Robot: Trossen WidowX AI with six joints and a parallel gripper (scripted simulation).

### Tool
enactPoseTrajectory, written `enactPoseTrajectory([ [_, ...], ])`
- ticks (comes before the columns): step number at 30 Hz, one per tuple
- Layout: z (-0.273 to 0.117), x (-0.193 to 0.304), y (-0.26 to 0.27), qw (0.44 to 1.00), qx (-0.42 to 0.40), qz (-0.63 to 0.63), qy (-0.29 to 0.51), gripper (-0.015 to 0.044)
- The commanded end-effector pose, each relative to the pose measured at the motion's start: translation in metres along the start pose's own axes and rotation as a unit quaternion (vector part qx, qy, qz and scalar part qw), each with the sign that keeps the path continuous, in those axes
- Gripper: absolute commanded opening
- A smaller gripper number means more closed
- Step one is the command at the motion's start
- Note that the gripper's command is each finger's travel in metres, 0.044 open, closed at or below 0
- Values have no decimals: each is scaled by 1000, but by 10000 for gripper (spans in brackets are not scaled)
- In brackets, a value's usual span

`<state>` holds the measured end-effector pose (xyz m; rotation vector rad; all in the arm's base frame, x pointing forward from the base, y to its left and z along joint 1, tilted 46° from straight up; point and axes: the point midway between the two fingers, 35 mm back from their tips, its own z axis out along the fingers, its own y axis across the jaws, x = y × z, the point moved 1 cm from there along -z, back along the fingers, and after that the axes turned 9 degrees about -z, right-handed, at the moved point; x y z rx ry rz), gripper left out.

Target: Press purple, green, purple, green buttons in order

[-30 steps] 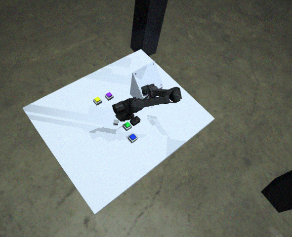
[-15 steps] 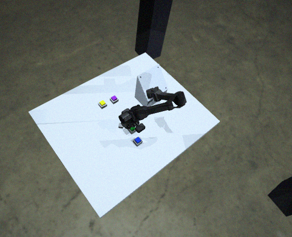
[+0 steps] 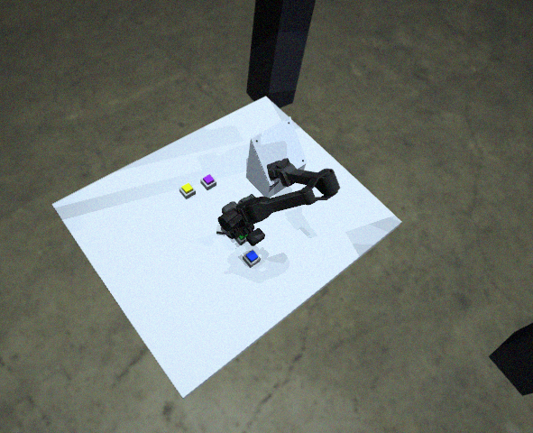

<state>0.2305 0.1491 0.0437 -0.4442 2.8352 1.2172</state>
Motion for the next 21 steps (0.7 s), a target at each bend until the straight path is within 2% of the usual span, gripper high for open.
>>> enactPoseTrajectory([
  [1,4,3,0,1000,-2,5,5,20],
  [19,4,3,0,1000,-2,5,5,20],
  [21,-8,1,-1,1000,0,2,2,20],
])
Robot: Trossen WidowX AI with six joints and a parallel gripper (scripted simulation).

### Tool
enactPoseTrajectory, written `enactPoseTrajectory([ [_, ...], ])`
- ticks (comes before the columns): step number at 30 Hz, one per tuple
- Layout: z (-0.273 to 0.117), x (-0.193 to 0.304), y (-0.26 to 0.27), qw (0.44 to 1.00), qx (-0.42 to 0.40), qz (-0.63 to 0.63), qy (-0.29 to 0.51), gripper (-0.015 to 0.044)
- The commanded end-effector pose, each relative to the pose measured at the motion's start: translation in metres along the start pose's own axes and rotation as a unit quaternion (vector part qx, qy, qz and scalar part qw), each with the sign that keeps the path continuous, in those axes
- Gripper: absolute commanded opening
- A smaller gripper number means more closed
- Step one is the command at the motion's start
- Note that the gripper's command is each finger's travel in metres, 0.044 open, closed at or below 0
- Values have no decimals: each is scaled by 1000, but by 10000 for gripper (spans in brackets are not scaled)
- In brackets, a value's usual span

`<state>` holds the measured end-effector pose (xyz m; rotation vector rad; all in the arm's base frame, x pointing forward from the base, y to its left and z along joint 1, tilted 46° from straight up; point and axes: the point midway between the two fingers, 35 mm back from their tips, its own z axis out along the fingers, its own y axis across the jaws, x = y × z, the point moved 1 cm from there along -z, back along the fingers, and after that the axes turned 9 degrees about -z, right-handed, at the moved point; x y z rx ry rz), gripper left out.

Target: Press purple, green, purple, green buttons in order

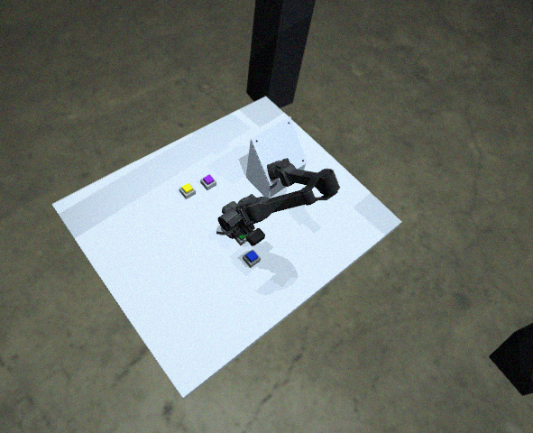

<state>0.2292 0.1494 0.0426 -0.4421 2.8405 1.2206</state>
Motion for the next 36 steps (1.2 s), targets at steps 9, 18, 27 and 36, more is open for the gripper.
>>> enactPoseTrajectory([
  [9,-68,0,-2,1000,2,3,3,20],
  [18,-94,0,-15,1000,9,17,0,20],
  [27,-110,13,-146,998,38,40,0,20],
  [36,-101,81,-260,1000,15,9,5,20],
])
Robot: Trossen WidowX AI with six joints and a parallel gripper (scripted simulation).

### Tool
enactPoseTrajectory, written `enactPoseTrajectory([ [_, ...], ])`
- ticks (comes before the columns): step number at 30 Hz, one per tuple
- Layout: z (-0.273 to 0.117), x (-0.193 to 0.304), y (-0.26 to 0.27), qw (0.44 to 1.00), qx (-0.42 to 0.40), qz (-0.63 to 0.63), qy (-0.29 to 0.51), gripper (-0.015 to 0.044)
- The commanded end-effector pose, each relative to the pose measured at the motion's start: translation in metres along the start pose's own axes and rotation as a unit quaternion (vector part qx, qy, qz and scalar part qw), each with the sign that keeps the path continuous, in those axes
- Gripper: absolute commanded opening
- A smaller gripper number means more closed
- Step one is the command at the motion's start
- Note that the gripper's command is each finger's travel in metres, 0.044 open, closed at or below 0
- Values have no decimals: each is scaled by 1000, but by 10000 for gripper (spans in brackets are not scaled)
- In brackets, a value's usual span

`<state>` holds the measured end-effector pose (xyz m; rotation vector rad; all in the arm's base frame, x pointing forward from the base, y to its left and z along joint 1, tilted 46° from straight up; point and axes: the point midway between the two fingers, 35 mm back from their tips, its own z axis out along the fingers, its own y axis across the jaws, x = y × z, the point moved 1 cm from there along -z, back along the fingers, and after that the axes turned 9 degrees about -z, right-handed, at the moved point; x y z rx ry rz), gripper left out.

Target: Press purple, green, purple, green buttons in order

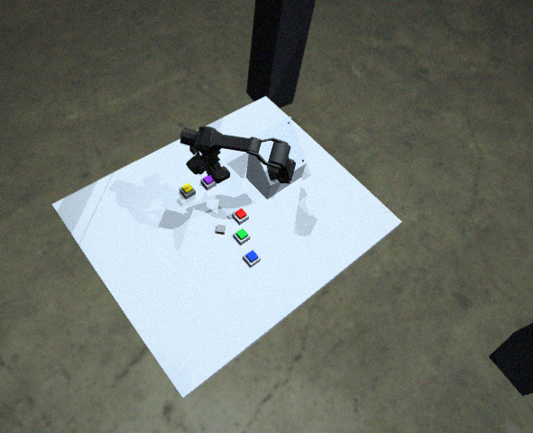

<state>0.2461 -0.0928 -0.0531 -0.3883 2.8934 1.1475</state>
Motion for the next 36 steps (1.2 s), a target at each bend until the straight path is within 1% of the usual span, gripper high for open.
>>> enactPoseTrajectory([
  [1,11,30,-36,1000,-14,-14,2,20],
  [3,14,36,-43,1000,-18,-18,1,20],
  [9,18,37,-44,1000,-18,-18,1,20],
  [10,29,36,-44,1000,-18,-18,1,20],
  [12,63,36,-43,1000,-19,-18,1,20],
  [14,77,37,-41,1000,-19,-18,0,20],
  [19,78,37,-41,1000,-19,-18,0,20],
  [36,105,37,-40,1000,-20,-19,0,20],
])
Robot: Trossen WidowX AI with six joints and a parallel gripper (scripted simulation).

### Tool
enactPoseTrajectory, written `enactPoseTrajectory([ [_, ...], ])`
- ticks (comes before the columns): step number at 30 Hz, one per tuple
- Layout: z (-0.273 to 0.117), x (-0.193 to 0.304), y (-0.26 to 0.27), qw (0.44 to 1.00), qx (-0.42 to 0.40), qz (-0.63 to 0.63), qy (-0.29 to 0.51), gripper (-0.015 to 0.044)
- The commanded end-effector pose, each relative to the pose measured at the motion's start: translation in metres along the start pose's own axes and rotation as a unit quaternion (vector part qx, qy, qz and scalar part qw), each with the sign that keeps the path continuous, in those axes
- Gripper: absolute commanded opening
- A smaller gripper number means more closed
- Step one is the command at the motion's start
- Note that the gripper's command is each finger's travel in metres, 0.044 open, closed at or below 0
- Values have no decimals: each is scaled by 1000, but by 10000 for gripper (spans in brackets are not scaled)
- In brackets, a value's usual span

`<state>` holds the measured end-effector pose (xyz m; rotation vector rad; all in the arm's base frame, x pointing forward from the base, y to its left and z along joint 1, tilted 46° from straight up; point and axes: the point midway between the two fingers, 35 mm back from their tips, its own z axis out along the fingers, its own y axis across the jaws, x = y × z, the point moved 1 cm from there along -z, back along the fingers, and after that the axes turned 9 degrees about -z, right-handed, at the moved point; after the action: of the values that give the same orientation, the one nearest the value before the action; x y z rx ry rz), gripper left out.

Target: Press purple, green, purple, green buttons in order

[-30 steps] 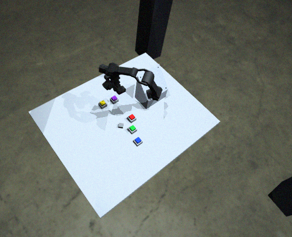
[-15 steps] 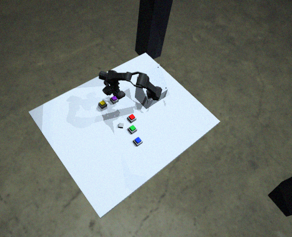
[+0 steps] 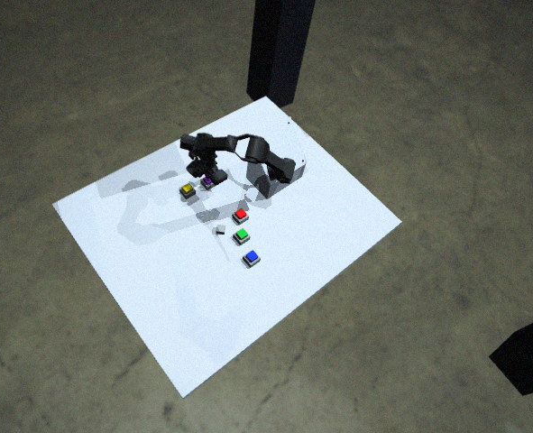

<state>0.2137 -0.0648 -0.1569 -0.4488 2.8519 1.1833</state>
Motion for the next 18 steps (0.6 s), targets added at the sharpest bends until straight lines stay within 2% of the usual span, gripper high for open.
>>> enactPoseTrajectory([
  [1,9,2,3,1000,-6,4,2,20],
  [18,12,2,3,1000,-6,4,2,20],
])
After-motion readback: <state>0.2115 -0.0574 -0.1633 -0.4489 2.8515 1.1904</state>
